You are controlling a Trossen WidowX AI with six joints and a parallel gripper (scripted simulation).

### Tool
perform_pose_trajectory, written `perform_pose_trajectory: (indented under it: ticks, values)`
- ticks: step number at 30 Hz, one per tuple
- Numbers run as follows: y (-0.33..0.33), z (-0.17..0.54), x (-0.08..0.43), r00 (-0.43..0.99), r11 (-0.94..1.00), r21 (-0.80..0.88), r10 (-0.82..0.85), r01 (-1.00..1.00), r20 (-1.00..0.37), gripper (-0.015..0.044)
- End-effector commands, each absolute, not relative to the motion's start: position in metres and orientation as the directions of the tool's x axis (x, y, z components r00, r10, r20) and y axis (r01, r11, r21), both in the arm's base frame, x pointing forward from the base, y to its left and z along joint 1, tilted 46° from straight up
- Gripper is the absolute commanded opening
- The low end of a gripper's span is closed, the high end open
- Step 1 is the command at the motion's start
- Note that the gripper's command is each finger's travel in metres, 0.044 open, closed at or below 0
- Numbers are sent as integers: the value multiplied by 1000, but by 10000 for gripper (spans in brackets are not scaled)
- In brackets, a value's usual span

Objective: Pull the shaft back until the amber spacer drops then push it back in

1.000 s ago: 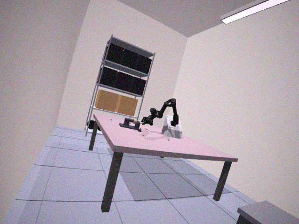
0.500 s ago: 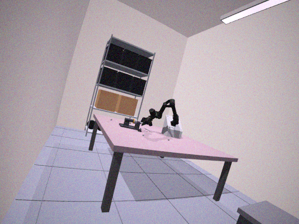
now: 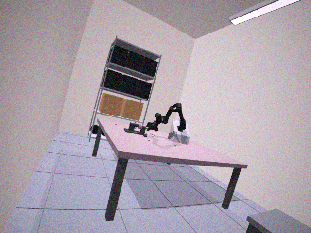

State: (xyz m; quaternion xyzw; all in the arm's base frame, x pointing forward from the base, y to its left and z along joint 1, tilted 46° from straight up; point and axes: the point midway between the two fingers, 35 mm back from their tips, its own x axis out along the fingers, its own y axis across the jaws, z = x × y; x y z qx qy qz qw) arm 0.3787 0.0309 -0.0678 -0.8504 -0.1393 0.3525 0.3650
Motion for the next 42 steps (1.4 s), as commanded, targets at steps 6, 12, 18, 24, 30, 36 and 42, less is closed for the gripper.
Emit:
perform_pose_trajectory:
  ticks: [6, 12, 18, 24, 30, 36, 42]
  values:
    - [30, -68, 380, 716, -695, -718, 490, -23, -498, 440]
    - [30, -68, 380, 716, -695, -718, 490, -23, -498, 440]
    - [29, -67, 380, 715, -695, -719, 492, -21, -496, 361]
    - [29, -67, 380, 715, -695, -719, 492, -21, -496, 204]
    - [29, -67, 380, 715, -695, -719, 492, -21, -496, 46]
    - [29, -67, 380, 716, -695, -719, 491, -22, -497, 0]
    - [30, -68, 376, 716, -695, -718, 490, -23, -498, 0]
